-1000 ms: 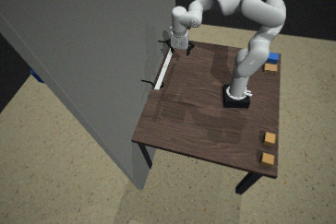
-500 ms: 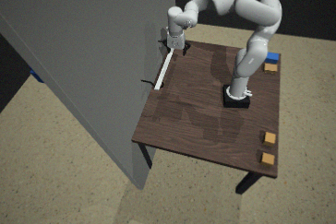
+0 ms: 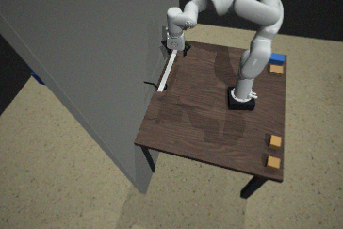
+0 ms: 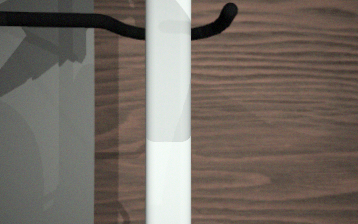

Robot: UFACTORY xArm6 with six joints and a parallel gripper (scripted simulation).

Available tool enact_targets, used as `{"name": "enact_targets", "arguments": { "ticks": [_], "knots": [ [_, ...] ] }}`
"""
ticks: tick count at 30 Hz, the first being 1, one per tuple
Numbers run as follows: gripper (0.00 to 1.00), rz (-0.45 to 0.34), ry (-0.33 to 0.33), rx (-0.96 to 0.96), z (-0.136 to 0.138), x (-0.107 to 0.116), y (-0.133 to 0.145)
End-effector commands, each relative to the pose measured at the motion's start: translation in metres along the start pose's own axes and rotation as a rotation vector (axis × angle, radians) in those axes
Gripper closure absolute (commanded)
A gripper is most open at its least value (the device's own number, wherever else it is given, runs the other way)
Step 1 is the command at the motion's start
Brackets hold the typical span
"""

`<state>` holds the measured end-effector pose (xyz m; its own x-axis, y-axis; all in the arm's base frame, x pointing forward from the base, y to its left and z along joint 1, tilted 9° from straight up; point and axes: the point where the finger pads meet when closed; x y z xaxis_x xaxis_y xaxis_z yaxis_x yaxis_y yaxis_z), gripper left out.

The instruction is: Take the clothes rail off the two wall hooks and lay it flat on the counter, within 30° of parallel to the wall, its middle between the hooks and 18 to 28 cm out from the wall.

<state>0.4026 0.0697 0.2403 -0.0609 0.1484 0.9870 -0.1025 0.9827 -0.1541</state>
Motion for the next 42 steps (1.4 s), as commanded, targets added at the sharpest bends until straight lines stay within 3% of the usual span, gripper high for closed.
{"name": "enact_targets", "arguments": {
  "ticks": [1,22,42],
  "knots": [
    [0.0,-0.001,-0.004,0.0,-0.007,0.0,0.001],
    [0.0,-0.001,-0.004,0.0,-0.038,-0.006,0.003],
    [0.0,-0.001,-0.004,0.0,-0.039,-0.01,0.003]
  ]
}}
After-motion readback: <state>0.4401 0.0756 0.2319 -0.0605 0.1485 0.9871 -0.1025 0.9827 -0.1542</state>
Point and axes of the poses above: the point where the finger pads meet when closed, its own x axis back along the fingers, its own z axis across the jaws, y = z × x, and after that the axes turned 5 degrees about -x, right-handed
